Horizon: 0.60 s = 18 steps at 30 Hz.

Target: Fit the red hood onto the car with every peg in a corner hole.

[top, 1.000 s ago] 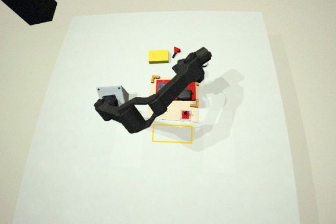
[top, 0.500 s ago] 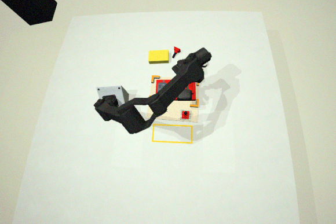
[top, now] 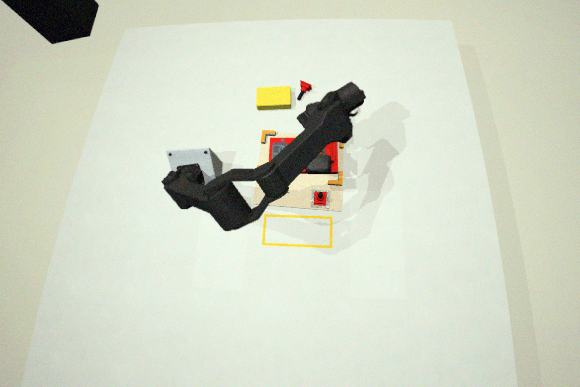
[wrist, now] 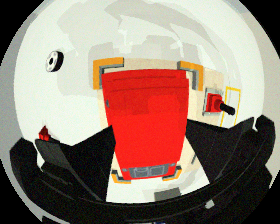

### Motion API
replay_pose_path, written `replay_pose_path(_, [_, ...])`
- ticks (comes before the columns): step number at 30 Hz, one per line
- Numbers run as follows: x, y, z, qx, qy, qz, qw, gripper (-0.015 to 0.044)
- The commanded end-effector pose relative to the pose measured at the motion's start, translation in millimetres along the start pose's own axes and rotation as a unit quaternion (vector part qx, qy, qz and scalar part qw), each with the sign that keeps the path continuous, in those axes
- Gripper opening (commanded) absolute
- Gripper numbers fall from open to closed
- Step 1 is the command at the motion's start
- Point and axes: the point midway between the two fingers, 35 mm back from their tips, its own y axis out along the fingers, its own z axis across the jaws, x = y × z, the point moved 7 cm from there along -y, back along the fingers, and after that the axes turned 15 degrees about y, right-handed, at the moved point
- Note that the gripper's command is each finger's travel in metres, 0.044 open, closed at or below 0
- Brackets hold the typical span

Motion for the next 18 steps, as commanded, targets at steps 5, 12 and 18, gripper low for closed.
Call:
replay_pose_path(5, [0.1, -2.8, 0.0, 0.000, 0.001, 0.001, 1.000, 0.0000])
replay_pose_path(12, [0.1, -3.8, -0.2, 0.000, 0.001, 0.001, 1.000, 0.0000])
replay_pose_path(18, [0.3, -3.1, -0.9, 0.001, 0.001, 0.000, 1.000, 0.0000])
